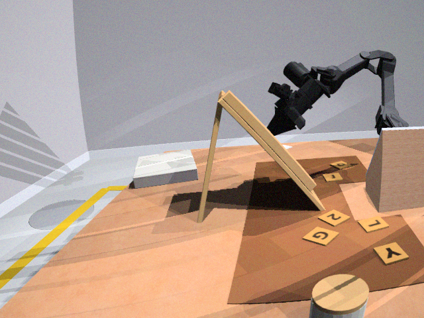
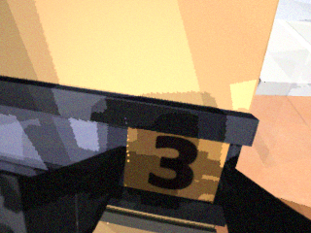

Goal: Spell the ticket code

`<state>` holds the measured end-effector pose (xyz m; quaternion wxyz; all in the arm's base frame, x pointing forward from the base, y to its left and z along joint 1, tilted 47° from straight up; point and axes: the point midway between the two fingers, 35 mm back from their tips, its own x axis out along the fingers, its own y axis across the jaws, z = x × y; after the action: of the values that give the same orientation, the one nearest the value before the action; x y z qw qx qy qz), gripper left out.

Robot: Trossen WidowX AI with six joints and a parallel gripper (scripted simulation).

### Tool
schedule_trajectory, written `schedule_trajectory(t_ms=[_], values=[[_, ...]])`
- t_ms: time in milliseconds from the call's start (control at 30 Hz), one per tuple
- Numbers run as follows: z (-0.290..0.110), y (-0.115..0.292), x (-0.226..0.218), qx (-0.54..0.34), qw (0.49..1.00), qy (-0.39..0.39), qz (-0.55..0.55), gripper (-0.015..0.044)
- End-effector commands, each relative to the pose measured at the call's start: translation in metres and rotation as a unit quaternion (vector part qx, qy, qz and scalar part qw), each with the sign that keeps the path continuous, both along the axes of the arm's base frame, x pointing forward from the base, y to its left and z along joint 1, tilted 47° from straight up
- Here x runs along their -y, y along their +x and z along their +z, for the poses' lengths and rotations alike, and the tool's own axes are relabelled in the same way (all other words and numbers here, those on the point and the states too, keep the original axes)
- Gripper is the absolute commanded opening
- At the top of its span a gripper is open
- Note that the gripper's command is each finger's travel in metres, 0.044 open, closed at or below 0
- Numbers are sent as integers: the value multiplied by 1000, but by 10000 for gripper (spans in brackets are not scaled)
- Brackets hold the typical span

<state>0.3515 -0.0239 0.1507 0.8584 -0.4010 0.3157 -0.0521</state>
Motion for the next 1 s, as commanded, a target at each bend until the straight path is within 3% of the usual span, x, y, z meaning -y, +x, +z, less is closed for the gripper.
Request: schedule_trajectory(t_ms=[0, 967], values=[[-4, -2, -2, -2, 1000, 0, -1, 0], [-21, -6, -18, -2, 1000, 1, -1, 0]])
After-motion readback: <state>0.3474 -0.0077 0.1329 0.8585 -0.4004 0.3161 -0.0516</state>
